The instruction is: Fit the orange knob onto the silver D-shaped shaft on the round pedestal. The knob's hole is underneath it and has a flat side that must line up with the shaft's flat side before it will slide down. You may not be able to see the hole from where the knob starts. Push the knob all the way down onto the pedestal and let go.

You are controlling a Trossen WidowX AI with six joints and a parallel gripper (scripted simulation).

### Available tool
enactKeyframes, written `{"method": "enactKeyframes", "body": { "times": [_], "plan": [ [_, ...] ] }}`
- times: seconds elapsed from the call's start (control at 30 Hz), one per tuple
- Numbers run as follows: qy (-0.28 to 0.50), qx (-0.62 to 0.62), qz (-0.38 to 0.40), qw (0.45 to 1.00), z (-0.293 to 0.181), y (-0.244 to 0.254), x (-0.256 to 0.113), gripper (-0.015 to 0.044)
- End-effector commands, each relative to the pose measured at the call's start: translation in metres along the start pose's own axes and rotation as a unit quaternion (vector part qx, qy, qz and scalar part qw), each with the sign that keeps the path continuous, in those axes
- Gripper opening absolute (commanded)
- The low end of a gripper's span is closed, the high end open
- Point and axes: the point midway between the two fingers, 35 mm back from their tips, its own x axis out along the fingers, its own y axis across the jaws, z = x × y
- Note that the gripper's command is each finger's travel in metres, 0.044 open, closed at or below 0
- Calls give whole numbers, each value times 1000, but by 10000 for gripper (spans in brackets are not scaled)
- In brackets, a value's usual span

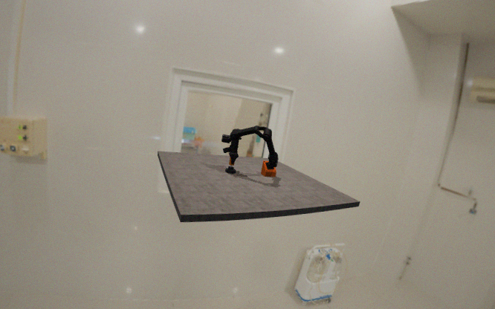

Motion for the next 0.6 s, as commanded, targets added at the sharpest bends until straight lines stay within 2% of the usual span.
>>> {"method": "enactKeyframes", "body": {
  "times": [0.0,0.1,0.57],
  "plan": [
    [-4,-46,0,999,2,0,-3,0],
    [-4,-88,0,996,3,-1,-3,0],
    [-3,-88,0,996,0,-3,-1,0]
  ]
}}
